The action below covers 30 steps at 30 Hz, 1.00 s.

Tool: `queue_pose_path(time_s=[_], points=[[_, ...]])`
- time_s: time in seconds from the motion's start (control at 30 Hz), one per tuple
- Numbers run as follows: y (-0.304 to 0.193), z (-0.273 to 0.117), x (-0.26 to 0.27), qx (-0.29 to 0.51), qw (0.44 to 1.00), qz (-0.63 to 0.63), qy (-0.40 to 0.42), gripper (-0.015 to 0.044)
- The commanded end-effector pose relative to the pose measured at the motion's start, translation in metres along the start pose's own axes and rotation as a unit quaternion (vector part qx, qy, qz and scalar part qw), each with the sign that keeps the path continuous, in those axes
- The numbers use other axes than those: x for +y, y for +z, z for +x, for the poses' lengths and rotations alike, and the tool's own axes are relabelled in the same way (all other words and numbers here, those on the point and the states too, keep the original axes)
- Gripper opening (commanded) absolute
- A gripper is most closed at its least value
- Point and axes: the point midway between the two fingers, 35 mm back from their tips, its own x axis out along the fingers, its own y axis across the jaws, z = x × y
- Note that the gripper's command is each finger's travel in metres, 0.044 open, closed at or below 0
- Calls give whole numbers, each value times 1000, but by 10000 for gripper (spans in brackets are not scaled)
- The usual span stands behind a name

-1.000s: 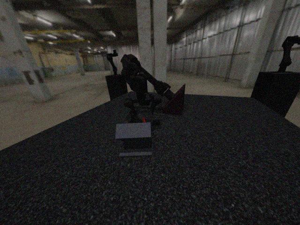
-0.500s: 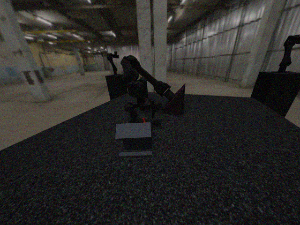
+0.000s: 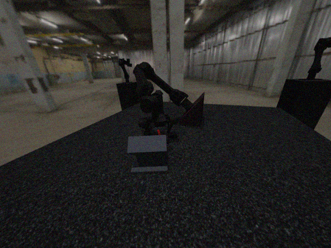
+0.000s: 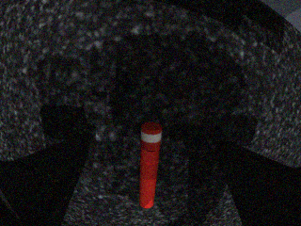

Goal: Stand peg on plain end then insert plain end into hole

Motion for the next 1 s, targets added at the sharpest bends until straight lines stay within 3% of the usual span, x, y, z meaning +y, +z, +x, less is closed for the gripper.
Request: queue_pose_path(time_s=[0.0,0.07,0.5,0.97], points=[[-3,9,2,5,1000,-6,0,440],[-3,10,2,6,1000,-6,0,440],[-3,10,2,6,1000,-6,0,110],[-3,10,2,6,1000,-6,0,97]])
